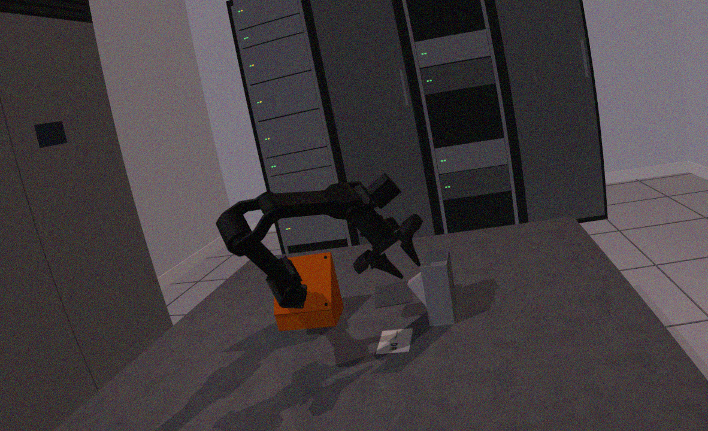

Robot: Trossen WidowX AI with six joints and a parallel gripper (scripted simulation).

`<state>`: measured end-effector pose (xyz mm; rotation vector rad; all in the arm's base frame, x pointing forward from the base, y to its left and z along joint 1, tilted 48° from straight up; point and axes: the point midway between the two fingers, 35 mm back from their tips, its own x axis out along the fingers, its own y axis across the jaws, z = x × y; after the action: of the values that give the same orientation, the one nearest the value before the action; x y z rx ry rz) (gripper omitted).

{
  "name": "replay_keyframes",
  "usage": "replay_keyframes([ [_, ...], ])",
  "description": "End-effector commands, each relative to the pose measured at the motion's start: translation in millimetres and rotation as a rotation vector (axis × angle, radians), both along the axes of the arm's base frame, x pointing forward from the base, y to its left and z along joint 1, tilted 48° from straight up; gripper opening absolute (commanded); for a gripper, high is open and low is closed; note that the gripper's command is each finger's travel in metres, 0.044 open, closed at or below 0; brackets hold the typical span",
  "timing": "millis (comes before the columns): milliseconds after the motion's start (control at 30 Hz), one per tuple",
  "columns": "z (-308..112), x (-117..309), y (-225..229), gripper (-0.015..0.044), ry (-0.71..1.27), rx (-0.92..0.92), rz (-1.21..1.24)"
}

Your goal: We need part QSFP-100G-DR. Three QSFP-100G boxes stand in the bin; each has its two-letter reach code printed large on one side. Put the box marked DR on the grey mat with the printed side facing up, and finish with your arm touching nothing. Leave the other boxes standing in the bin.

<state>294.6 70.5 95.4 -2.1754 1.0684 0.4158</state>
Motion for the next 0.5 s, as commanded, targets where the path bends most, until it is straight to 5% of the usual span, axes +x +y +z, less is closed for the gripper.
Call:
replay_keyframes([
  [0,-7,2,-4,0.024,0.015,-0.006,0.004],
  [467,-15,12,-15,0.024,0.011,-0.009,0.004],
])
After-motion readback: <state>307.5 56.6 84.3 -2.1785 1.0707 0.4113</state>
